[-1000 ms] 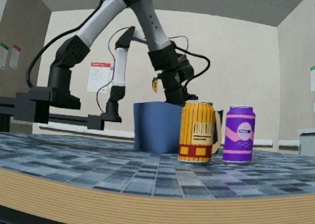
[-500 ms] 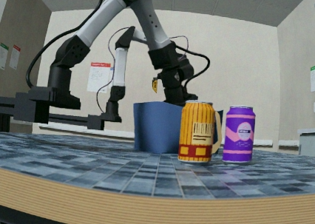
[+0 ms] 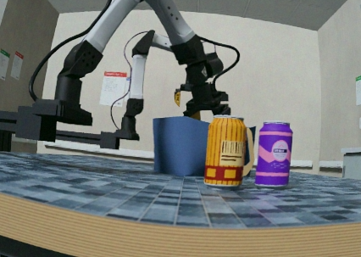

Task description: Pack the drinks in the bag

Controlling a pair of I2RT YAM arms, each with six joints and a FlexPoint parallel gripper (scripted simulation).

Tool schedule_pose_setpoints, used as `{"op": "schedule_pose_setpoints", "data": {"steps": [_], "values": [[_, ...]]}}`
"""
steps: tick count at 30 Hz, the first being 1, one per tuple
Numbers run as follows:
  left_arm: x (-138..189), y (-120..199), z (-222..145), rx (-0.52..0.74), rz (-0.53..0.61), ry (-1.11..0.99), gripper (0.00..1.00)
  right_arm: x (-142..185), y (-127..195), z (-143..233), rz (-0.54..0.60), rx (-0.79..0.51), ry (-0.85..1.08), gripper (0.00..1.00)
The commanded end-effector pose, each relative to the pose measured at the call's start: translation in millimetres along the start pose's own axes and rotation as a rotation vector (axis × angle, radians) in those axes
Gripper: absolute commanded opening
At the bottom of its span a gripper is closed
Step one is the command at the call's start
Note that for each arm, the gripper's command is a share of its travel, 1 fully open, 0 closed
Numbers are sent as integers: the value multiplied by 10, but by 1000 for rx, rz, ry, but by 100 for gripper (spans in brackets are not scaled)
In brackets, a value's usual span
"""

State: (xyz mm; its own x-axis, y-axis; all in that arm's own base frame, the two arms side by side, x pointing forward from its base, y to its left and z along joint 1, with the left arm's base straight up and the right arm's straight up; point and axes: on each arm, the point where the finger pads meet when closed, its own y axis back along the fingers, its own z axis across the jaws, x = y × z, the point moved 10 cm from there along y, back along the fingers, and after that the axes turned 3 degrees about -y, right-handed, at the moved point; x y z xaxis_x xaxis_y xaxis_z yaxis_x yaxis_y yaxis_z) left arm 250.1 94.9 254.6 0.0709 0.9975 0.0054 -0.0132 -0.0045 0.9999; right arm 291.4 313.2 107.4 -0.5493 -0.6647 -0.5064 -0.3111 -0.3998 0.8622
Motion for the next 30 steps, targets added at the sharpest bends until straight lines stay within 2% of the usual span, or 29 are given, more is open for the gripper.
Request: {"op": "schedule_pose_setpoints", "data": {"steps": [1, 11, 12, 14, 15, 28, 30], "values": [[-12, 122, -6, -56, 16, 6, 100, -151, 259, -15, -16, -4, -2, 86], [-12, 122, -6, -56, 16, 6, 100, -316, 548, -9, -26, -4, -1, 86], [-12, 122, -6, -56, 16, 6, 100, -353, 545, -11, -54, -2, 0, 86], [-12, 122, -6, -56, 16, 6, 100, -353, 545, -11, -54, -2, 0, 86], [-12, 124, -7, -56, 16, 6, 100, -324, 584, -8, -17, -4, -2, 86], [-12, 124, -7, -56, 16, 6, 100, -521, 960, -1, -26, -4, -1, 86], [-12, 124, -7, -56, 16, 6, 100, -558, 957, -4, -53, -2, 1, 86]]}}
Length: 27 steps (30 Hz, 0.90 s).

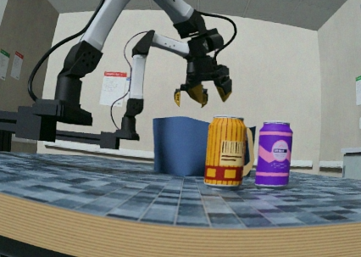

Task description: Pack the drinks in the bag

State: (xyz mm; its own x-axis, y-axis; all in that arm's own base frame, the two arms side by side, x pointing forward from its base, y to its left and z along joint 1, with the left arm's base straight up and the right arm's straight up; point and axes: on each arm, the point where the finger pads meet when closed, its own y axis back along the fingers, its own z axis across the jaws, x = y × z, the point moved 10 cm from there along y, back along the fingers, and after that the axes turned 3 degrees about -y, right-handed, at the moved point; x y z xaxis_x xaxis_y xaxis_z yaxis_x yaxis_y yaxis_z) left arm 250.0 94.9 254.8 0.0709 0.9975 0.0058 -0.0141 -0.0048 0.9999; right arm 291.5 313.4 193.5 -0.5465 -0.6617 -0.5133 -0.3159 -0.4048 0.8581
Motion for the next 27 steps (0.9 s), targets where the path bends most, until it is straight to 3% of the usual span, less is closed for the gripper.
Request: {"op": "schedule_pose_setpoints", "data": {"steps": [1, 2, 5, 9, 20, 21, 22, 27], "values": [[-12, 121, -6, -56, 15, 6, 100, -121, 214, -15, -45, -2, 0, 86], [-12, 123, -6, -56, 16, 6, 100, -86, 223, -12, -2, -5, -3, 86], [-12, 123, -6, -56, 16, 6, 100, -150, 282, -14, -49, -2, 1, 86], [-12, 123, -6, -56, 16, 6, 100, -11, 193, -10, -4, -5, -2, 86], [-13, 124, -7, -57, 16, 6, 100, -21, 176, -12, -27, -3, -1, 86], [12, 9, -44, -32, 8, 24, 100, -62, 217, -12, -30, -3, -1, 86], [-20, 125, 10, -67, 18, 5, 100, -86, 238, -12, -36, -3, 0, 86], [29, 104, 23, -42, 13, 15, 100, -121, 257, -14, -53, -2, 1, 84]]}}
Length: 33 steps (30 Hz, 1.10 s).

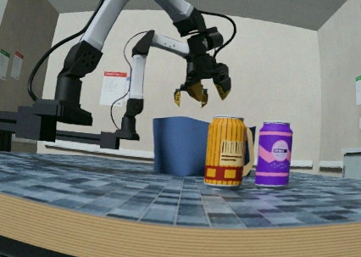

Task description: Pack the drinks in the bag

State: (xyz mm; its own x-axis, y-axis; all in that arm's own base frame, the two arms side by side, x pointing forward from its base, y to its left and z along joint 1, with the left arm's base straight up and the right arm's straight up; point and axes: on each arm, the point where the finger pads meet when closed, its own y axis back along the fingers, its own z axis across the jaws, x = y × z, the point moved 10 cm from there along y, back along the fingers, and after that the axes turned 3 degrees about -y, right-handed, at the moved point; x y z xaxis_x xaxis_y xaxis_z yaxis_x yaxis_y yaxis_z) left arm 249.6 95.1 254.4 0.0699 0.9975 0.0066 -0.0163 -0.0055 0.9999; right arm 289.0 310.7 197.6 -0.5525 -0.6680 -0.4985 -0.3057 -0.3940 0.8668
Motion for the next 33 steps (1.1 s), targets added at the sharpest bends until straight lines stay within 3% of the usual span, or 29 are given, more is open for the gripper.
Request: {"op": "schedule_pose_setpoints", "data": {"steps": [1, 13, 14, 23, 25, 26, 33], "values": [[24, 103, 31, -37, 11, 13, 100, -135, 209, -17, -73, -1, 2, 84], [-3, 81, 50, -22, 7, 2, 100, -165, 219, -18, -89, 0, 3, 84], [-3, 81, 50, -22, 7, 2, 100, 44, 18, -164, 7, 29, -17, 84], [-3, 81, 50, -22, 7, 2, 100, 214, -55, -914, 1, 44, -53, 84], [-3, 81, 50, -22, 7, 2, 100, 214, -55, -914, 1, 44, -53, 84], [-4, 80, 51, -22, 7, 1, 100, 201, 71, -999, -29, 58, -58, 84], [-4, 80, 51, -22, 7, 1, 100, 618, 41, -1706, 20, 105, -148, 84]]}}
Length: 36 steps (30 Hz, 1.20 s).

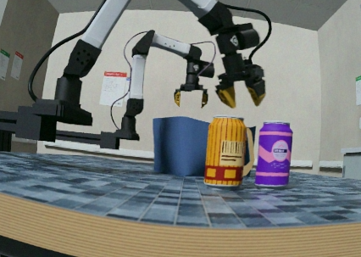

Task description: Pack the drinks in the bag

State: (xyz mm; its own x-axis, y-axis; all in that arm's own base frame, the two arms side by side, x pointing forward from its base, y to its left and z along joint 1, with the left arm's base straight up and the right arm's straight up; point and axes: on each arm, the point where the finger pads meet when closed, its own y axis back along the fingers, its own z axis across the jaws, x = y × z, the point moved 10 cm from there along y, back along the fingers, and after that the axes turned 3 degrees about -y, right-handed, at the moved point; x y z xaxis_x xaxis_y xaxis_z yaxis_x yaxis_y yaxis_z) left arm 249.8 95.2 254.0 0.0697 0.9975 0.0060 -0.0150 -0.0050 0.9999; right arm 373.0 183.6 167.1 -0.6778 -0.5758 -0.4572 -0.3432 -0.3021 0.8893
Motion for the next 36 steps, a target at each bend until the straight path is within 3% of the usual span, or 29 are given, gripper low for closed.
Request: {"op": "schedule_pose_setpoints", "data": {"steps": [1, 6, 10, 11, 18, 23, 28, 30, 33, 36], "values": [[-5, 84, 50, -23, 8, 1, 100, 61, 78, -364, -39, 19, -3, 84], [-5, 84, 50, -23, 8, 1, 100, 373, 31, -852, -7, 40, -66, 84], [-5, 84, 50, -23, 8, 1, 100, 418, 143, -1042, -34, 65, -79, 84], [-5, 84, 50, -23, 8, 1, 100, 592, 39, -1120, 7, 52, -105, 84], [-5, 84, 50, -23, 8, 1, 100, 1064, 207, -1724, -3, 105, -190, 84], [-5, 84, 50, -23, 8, 1, 100, 1408, 264, -1952, 13, 114, -250, 84], [-5, 84, 50, -23, 8, 1, 100, 1433, 424, -2111, -27, 156, -255, 84], [-5, 84, 50, -23, 8, 1, 100, 1652, 306, -2109, 19, 125, -297, 84], [-5, 84, 50, -23, 8, 1, 100, 1487, 514, -2157, -41, 175, -270, 84], [-5, 84, 50, -23, 8, 1, 100, 1684, 373, -2141, 41, 149, -340, 84]]}}
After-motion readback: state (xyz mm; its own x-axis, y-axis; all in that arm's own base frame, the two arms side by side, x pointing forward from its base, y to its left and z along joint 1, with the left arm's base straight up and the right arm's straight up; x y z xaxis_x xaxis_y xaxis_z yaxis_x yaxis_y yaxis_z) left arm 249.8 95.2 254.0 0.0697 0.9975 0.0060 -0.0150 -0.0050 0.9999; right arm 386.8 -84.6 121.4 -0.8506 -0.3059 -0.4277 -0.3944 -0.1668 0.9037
